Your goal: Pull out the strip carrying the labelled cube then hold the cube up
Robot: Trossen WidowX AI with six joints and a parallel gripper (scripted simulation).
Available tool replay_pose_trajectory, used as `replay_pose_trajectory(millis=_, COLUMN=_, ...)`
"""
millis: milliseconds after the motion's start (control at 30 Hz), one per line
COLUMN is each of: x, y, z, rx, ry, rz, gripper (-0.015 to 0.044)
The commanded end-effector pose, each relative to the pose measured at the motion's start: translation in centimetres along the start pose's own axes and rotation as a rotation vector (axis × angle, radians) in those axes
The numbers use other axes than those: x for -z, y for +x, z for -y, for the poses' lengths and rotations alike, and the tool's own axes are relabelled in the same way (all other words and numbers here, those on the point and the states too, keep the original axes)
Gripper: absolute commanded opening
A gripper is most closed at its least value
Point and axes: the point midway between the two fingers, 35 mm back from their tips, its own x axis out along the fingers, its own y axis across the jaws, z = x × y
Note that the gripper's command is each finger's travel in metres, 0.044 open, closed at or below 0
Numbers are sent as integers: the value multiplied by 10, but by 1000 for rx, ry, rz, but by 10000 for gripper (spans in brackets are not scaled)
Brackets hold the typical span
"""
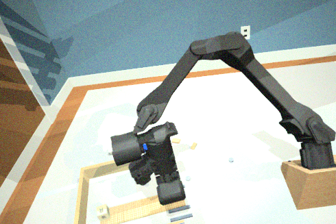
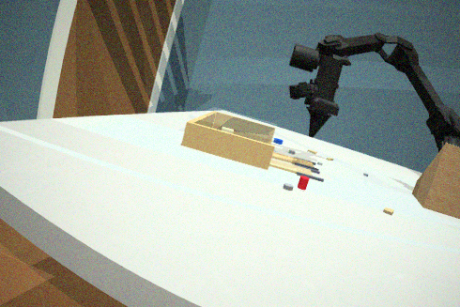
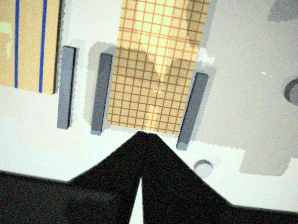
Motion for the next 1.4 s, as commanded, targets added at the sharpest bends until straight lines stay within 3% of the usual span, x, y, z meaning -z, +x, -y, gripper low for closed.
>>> replay_pose_trajectory(millis=0, x=1, y=10, z=-1, rx=-5, ry=-4, rz=-10, gripper=0)
replay_pose_trajectory(millis=1367, x=1, y=68, z=2, rx=-1, ry=-4, rz=-11, gripper=0)
